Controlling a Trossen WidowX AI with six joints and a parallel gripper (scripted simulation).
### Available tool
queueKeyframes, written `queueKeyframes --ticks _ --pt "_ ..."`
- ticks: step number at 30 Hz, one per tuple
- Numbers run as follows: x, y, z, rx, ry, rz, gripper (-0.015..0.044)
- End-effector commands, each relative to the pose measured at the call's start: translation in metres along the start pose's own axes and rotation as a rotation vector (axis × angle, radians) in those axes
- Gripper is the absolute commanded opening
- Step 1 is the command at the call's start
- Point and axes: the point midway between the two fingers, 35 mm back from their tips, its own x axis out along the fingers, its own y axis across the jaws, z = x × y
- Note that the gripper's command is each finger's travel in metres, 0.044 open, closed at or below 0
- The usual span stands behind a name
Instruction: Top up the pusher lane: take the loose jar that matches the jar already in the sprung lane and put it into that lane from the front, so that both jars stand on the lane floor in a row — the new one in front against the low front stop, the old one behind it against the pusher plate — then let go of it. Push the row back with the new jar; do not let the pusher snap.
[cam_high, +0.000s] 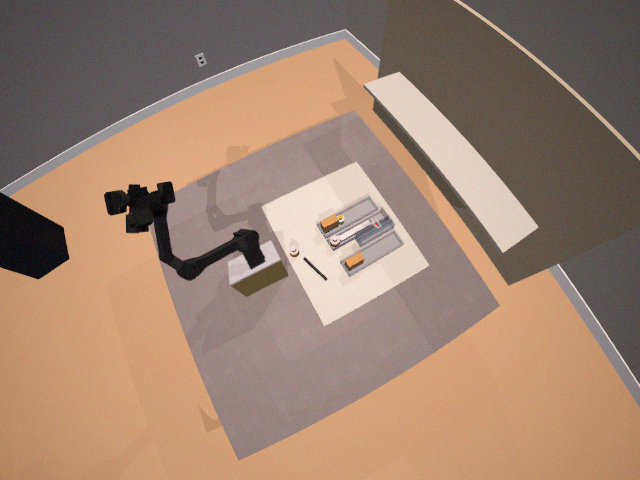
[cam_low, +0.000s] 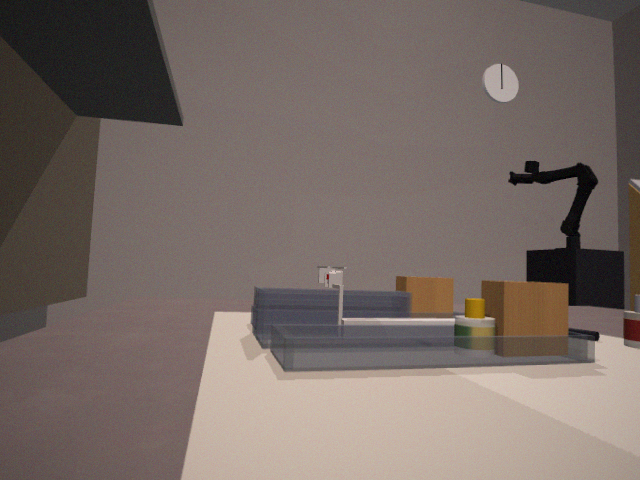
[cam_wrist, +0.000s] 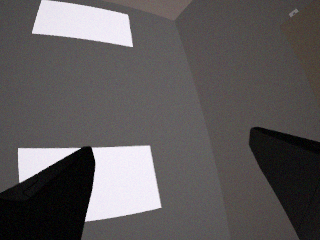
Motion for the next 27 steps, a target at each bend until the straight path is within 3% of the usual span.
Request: queueKeyframes --ticks 1,15,27 --pt "0.000 0.000 -0.002 -0.010 0.001 0.006 0.0426" --pt "-0.029 -0.067 -0.146 -0.835 0.138 0.444 0.0440" --pt "-0.034 -0.219 -0.236 -1.563 0.386 0.678 0.0440"
